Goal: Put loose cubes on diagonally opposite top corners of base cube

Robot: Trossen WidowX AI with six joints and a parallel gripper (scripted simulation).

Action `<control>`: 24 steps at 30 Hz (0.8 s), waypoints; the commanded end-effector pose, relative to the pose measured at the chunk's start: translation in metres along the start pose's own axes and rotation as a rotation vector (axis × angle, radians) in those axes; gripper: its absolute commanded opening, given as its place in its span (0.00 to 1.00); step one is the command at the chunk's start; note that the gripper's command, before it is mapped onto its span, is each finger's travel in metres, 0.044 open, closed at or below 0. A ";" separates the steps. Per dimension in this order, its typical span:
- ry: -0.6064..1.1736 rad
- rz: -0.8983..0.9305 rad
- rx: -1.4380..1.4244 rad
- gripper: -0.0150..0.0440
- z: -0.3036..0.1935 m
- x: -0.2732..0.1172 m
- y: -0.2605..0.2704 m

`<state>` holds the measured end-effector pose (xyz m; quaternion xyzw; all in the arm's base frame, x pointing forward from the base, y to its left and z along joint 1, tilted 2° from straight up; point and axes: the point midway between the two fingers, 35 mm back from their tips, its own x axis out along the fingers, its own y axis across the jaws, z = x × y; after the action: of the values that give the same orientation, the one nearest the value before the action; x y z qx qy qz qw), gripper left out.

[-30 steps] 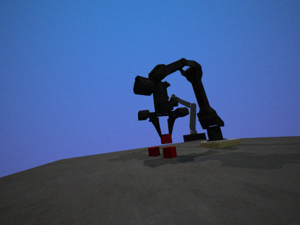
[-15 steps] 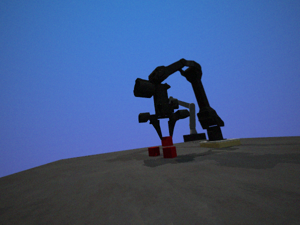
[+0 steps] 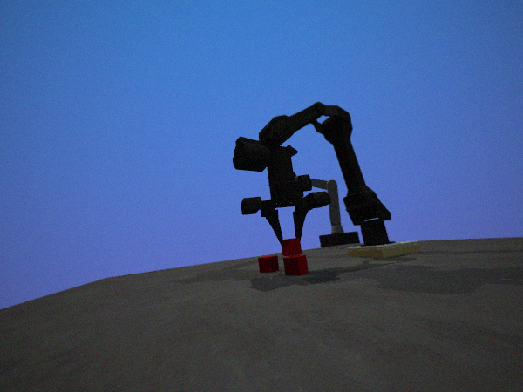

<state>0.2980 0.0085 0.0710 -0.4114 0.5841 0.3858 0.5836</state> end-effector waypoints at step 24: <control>0.000 0.000 0.000 0.60 0.000 -0.020 0.000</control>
<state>0.2975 0.0089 0.0845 -0.4110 0.5853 0.3873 0.5819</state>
